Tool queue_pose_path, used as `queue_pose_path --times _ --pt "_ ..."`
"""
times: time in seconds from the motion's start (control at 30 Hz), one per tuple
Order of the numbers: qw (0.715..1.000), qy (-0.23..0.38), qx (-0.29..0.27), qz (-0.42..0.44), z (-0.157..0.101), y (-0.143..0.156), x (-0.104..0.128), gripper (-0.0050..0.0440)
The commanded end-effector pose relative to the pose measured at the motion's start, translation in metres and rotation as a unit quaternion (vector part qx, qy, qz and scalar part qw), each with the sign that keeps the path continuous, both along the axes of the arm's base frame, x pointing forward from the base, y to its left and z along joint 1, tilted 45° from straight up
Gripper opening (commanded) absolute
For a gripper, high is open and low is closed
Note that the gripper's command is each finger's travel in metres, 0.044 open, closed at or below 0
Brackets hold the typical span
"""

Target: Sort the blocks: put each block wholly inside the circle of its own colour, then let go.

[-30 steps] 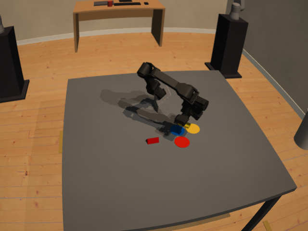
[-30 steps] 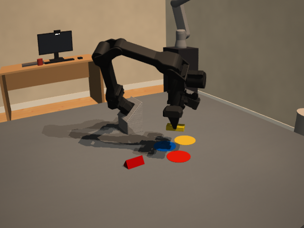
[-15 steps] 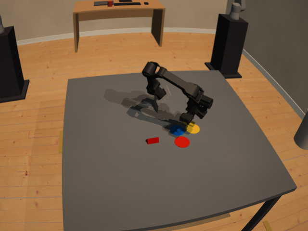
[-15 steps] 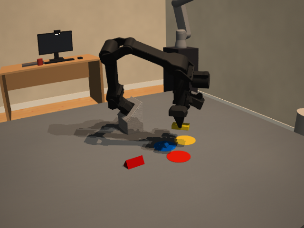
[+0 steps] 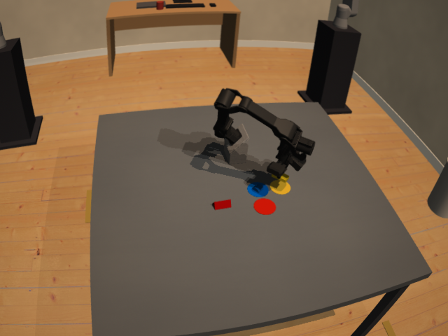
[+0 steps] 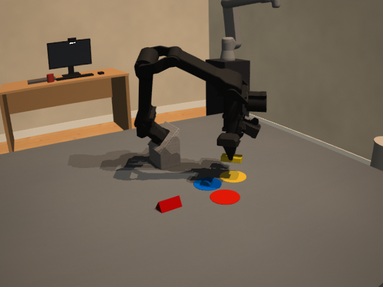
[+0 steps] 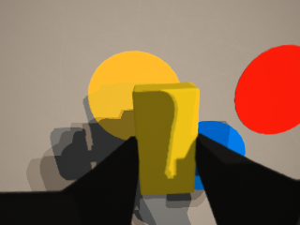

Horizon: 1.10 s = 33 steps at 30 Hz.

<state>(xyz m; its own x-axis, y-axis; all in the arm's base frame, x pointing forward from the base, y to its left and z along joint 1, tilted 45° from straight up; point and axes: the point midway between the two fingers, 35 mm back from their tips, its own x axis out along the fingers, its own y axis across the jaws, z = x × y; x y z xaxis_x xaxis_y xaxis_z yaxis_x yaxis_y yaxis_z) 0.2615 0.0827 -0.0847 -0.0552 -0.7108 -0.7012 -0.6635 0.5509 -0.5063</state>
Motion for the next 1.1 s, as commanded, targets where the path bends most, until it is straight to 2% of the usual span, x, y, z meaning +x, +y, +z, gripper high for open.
queue_pose_path --times 0.0,0.5,0.87,1.07 --pt "1.000 -0.007 0.002 -0.005 -0.007 0.004 -0.005 0.0085" --pt "1.000 -0.015 0.001 -0.009 -0.020 0.009 -0.014 0.0085" --pt "1.000 -0.012 -0.002 -0.009 -0.036 -0.011 -0.016 0.0085" --pt "1.000 -0.012 -0.002 -0.009 -0.037 -0.013 -0.016 0.0085"
